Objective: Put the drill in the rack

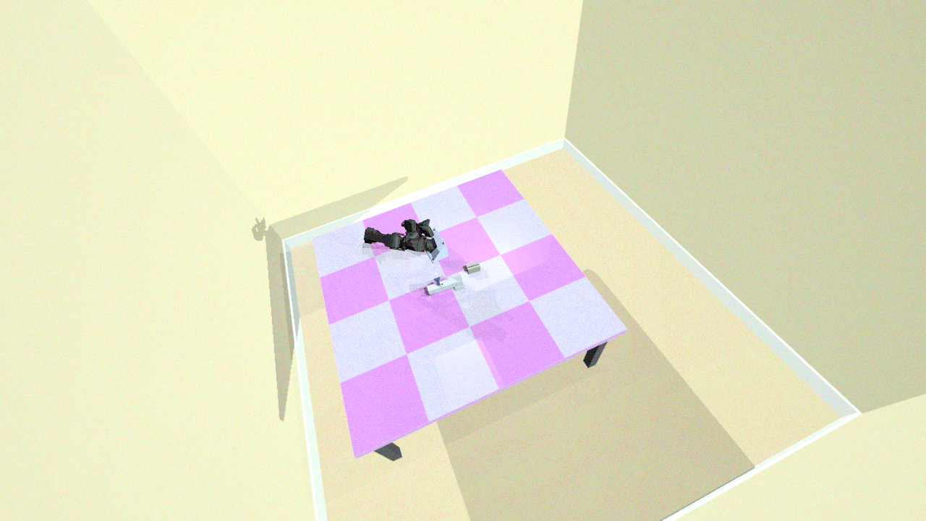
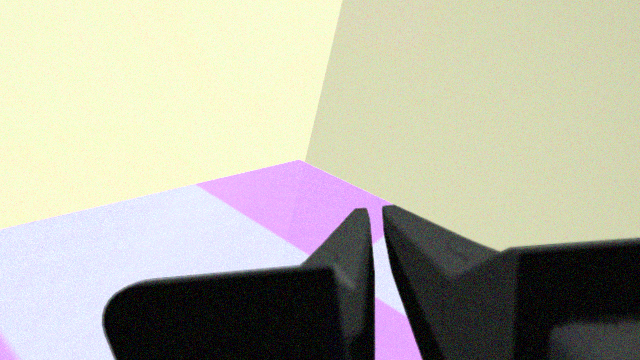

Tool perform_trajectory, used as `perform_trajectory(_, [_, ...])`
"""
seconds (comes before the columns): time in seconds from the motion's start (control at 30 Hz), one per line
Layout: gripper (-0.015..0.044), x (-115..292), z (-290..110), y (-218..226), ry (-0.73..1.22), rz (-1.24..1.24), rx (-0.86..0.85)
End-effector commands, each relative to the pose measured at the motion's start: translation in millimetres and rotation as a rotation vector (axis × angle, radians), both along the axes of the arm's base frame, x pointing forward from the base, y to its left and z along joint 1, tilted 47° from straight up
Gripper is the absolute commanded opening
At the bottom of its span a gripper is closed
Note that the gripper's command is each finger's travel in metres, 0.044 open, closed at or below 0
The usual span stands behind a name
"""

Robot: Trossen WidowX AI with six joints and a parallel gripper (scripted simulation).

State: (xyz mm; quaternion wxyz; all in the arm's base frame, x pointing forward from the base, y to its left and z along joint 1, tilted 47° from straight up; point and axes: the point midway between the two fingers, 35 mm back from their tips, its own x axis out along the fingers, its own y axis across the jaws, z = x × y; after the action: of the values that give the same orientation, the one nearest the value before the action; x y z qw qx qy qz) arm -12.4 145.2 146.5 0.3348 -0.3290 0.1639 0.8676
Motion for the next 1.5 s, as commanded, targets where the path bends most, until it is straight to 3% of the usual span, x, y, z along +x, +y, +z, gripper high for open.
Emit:
perform_trajectory(0.0, [0.0,79,-11,-7,-0.023,-0.597,-0.581])
perform_trajectory(0.63, [0.0,182,-11,-35,-0.132,-1.499,-1.002])
perform_trajectory(1.1, [0.0,264,4,-67,-0.292,-2.331,-0.997])
perform_trajectory(1.47, [0.0,265,5,-67,-0.295,-2.345,-0.994])
